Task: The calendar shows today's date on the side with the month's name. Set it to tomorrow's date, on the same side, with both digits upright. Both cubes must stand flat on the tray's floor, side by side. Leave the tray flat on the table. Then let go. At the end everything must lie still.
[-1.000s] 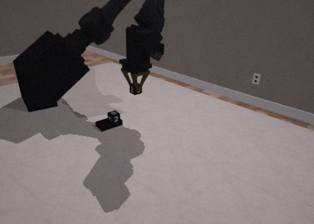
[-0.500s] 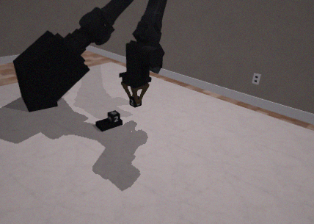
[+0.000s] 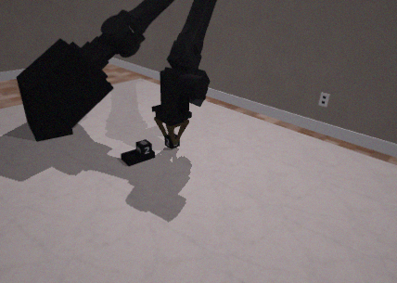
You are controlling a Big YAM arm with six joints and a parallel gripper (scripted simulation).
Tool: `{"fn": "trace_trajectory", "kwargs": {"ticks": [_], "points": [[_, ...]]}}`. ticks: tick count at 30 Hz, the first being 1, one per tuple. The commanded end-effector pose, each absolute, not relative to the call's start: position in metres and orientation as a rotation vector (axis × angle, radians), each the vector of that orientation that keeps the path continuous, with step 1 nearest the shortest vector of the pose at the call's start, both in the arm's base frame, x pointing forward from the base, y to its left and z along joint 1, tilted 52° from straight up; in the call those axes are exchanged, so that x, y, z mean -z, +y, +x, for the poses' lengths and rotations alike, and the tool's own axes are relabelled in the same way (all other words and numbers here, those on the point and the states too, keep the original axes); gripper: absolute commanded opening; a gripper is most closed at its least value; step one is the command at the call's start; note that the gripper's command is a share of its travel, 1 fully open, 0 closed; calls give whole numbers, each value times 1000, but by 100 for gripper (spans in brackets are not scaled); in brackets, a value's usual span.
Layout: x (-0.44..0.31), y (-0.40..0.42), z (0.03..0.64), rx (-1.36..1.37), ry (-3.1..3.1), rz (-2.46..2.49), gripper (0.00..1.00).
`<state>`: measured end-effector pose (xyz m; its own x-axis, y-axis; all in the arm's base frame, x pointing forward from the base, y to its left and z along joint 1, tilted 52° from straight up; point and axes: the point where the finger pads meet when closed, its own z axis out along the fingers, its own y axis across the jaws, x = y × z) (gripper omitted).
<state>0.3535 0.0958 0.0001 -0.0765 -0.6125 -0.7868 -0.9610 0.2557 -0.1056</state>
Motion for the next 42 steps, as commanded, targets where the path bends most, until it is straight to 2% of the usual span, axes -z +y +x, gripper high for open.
{"fn": "trace_trajectory", "kwargs": {"ticks": [1,42], "points": [[4,103,352,-615,1798,-1435,27],[0,103,351,-609,1793,-1435,27]]}}
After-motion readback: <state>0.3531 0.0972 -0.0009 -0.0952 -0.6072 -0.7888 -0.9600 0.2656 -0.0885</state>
